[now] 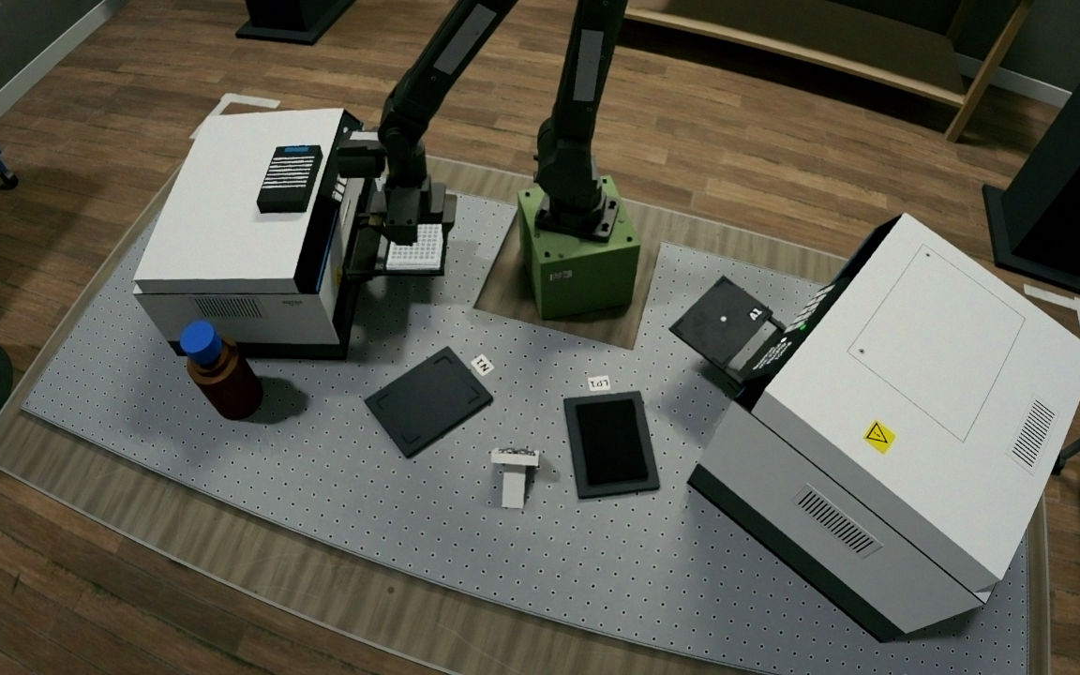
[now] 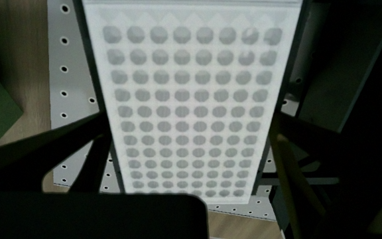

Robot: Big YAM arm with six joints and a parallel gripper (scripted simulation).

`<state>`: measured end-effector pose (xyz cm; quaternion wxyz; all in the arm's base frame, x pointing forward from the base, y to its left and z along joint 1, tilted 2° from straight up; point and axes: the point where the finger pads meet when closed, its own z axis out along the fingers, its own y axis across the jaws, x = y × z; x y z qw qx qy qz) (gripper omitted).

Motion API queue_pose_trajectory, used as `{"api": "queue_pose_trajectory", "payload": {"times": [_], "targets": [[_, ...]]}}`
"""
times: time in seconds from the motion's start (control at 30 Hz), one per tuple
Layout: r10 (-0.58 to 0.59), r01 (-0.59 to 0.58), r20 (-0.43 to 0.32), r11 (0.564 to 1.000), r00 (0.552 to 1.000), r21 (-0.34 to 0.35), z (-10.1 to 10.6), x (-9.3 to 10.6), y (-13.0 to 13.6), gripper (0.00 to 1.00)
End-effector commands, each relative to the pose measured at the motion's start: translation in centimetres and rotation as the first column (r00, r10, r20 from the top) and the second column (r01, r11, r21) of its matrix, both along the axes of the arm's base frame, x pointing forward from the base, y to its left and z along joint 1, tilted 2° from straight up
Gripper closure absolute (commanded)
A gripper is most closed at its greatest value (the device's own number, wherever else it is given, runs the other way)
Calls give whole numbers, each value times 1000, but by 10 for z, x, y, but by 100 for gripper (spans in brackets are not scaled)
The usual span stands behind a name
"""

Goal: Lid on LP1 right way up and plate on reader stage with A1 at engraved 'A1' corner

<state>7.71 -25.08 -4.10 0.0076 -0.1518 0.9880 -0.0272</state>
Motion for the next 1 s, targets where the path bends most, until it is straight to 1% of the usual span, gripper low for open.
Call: {"api": "queue_pose_trajectory", "payload": {"times": [0.0,0.73,0.97], "targets": [[-5,6,12,999,1000,-42,5,5,-16,14],[-5,6,12,999,1000,-42,5,5,-16,14],[-5,6,12,999,1000,-42,13,4,-14,14]]}}
